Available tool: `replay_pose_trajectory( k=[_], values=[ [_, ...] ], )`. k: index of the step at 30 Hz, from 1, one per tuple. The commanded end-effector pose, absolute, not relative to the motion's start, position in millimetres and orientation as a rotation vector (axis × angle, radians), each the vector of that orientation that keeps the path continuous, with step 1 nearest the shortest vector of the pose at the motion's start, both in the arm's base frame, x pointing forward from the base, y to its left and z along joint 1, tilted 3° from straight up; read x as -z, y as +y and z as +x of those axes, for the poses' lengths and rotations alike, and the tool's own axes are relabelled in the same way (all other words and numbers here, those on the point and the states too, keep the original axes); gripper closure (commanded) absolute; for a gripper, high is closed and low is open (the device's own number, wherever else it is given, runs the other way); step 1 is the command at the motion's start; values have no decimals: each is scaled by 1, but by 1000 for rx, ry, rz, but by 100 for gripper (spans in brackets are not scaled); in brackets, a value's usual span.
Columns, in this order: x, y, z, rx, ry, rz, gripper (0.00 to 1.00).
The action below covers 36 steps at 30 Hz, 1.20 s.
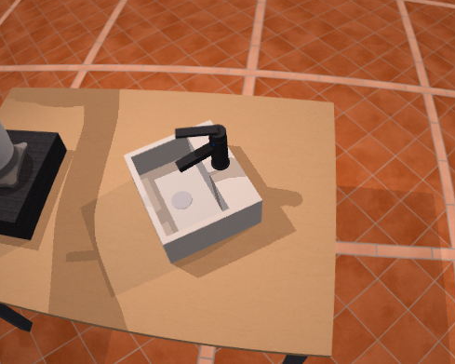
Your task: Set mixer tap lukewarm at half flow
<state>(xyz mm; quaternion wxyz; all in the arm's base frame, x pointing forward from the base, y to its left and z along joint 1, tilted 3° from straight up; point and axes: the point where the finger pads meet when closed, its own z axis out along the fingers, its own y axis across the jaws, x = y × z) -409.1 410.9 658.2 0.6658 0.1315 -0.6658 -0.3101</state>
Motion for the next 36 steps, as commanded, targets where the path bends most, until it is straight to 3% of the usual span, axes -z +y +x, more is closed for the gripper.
replay_pose_trajectory(
  k=[1,23,36],
  values=[
    [-658,411,-409,700,-1503,297,0],
    [-655,417,-404,697,-1516,283,0],
    [-603,513,-310,643,-1713,14,0]
  ],
)
